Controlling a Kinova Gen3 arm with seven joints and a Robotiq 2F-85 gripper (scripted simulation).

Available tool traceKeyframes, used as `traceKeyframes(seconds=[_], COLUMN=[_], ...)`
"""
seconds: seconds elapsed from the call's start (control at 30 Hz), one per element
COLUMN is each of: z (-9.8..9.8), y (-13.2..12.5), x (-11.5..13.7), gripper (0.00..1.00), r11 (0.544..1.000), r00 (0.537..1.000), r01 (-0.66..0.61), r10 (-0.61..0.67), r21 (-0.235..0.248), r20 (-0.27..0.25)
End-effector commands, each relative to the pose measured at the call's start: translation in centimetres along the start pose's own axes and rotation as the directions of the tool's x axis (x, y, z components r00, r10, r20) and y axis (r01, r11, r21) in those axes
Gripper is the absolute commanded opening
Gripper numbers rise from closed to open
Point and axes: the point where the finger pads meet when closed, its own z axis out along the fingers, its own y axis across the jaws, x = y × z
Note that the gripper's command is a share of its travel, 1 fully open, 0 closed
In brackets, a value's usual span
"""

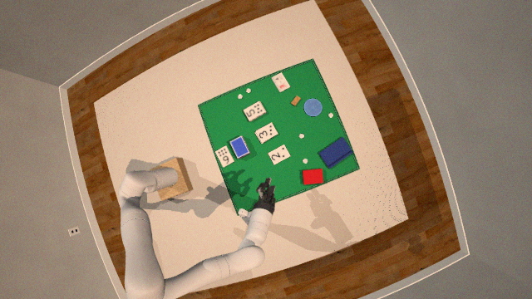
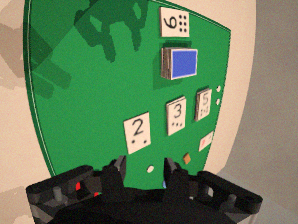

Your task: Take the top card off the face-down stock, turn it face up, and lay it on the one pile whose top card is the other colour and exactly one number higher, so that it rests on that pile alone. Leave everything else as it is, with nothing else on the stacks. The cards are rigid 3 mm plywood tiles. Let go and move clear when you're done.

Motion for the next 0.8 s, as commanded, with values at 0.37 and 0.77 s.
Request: traceKeyframes(seconds=[0.37,0.77], z=[-0.06,0.58], y=[0.04,0.48], x=[-0.07,0.44], gripper=[0.44,1.0], r11=[1.0,0.999], r00=[1.0,0.999], r01=[0.001,0.034], r10=[-0.001,-0.034], r21=[0.001,0.01], r20=[0.001,-0.025])
